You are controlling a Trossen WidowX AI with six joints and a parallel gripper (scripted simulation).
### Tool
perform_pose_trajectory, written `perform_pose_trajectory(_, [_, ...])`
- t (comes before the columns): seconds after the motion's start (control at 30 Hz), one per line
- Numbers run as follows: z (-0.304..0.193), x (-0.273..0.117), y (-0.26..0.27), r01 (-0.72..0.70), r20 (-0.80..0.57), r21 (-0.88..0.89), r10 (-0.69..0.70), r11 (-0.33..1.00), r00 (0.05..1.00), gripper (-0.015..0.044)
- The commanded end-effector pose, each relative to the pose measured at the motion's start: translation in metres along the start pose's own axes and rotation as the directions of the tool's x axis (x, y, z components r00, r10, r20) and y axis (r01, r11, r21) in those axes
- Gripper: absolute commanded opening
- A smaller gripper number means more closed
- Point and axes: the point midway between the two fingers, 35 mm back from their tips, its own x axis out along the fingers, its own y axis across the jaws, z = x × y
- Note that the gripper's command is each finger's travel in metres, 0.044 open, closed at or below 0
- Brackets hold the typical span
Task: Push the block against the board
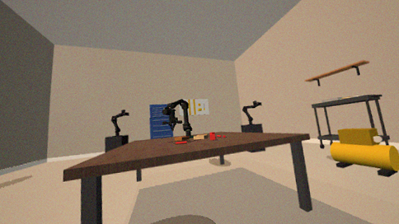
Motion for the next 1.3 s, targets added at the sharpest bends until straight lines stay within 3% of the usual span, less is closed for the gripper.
perform_pose_trajectory(0.0, [-0.008,0.006,0.002,-0.002,-0.002,-0.119,0.002,0.993,1.0,0.0])
perform_pose_trajectory(0.47, [-0.037,0.028,0.009,-0.006,-0.004,-0.545,0.004,0.839,1.0,0.0])
perform_pose_trajectory(0.63, [-0.037,0.031,0.009,-0.006,-0.004,-0.549,0.004,0.836,1.0,0.0])
perform_pose_trajectory(0.8, [-0.038,0.082,0.009,-0.006,-0.004,-0.549,0.004,0.836,1.0,0.0])
perform_pose_trajectory(1.27, [-0.029,0.084,0.014,-0.006,-0.004,-0.549,0.005,0.836,1.0,0.0])
